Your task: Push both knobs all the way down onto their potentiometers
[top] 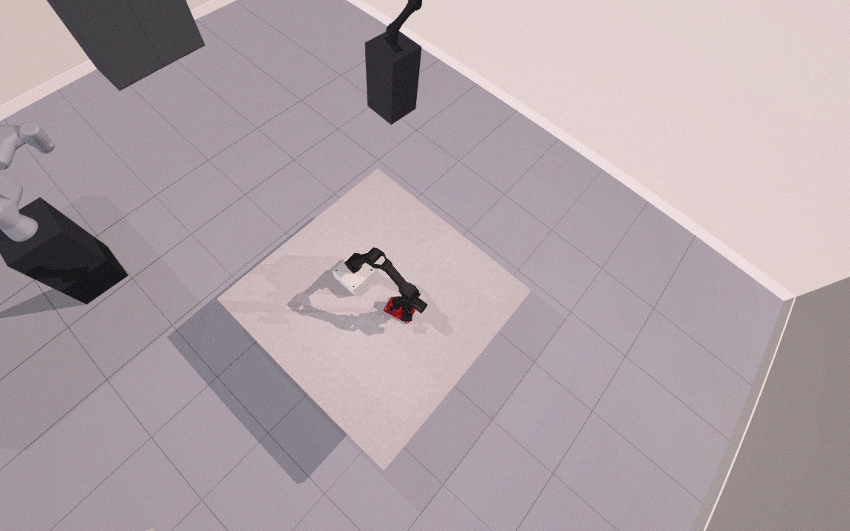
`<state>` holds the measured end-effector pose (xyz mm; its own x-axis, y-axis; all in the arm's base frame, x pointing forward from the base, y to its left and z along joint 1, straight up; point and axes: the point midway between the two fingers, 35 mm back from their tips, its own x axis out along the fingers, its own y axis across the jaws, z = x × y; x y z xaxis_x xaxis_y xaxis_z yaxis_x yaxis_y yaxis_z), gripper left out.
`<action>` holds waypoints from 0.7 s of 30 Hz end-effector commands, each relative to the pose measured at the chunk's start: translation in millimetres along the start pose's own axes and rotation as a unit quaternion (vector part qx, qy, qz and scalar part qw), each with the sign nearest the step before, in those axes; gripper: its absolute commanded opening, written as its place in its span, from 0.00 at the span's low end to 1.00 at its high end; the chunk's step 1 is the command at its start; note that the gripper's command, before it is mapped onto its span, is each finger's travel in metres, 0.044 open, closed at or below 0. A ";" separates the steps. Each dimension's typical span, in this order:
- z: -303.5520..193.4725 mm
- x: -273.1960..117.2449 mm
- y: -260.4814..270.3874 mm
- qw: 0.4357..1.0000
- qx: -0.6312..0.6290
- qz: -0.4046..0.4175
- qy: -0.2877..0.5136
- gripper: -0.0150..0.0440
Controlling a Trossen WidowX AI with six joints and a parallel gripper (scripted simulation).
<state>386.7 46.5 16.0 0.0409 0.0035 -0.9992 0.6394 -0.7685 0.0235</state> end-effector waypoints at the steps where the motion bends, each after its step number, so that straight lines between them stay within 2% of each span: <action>1: -2.7 20.8 1.3 1.000 0.002 -0.003 -0.003 0.25; 21: -2.6 24.5 1.3 1.000 0.002 -0.003 -0.003 0.25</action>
